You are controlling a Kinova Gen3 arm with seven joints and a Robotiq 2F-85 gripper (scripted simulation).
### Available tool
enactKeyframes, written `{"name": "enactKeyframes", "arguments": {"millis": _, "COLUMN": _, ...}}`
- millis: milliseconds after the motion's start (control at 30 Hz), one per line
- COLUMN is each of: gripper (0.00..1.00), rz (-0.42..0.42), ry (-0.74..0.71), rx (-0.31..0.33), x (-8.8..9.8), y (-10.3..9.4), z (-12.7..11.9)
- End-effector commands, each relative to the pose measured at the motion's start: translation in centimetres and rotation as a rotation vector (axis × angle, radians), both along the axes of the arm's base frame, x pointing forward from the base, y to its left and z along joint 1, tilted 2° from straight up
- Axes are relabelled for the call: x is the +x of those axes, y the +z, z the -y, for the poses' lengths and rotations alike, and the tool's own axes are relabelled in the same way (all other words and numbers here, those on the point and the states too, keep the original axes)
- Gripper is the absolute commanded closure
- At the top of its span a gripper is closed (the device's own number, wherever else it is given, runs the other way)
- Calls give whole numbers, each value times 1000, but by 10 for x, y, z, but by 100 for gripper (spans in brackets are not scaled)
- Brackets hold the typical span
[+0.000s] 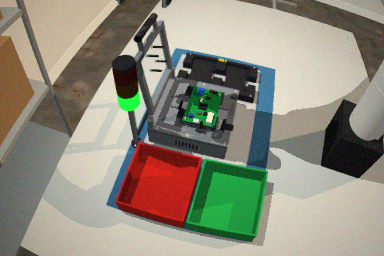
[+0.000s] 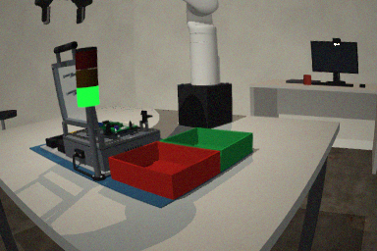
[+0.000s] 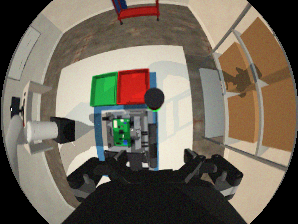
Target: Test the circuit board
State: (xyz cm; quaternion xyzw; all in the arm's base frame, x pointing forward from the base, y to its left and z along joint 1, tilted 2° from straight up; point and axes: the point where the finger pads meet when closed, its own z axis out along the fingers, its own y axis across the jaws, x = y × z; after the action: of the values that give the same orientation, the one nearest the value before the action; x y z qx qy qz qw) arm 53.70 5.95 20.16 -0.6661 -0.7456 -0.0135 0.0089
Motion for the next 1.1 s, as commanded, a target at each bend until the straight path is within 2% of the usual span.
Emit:
{"name": "enactKeyframes", "arguments": {"millis": 0, "gripper": 0, "rz": 1, "ry": 9, "rx": 1, "x": 0, "y": 4, "z": -2}}
{"name": "enactKeyframes", "arguments": {"millis": 333, "gripper": 0, "rz": -2, "ry": 15, "rx": -2, "x": -5, "y": 2, "z": -2}}
{"name": "enactKeyframes", "arguments": {"millis": 500, "gripper": 0, "rz": -2, "ry": 9, "rx": -2, "x": -14, "y": 2, "z": 2}}
{"name": "enactKeyframes", "arguments": {"millis": 833, "gripper": 0, "rz": -4, "ry": 8, "rx": -2, "x": -58, "y": 2, "z": 7}}
{"name": "enactKeyframes", "arguments": {"millis": 900, "gripper": 0, "rz": -4, "ry": 8, "rx": -2, "x": -58, "y": 2, "z": 7}}
{"name": "enactKeyframes", "arguments": {"millis": 1067, "gripper": 0, "rz": -4, "ry": 8, "rx": -2, "x": -86, "y": 1, "z": 10}}
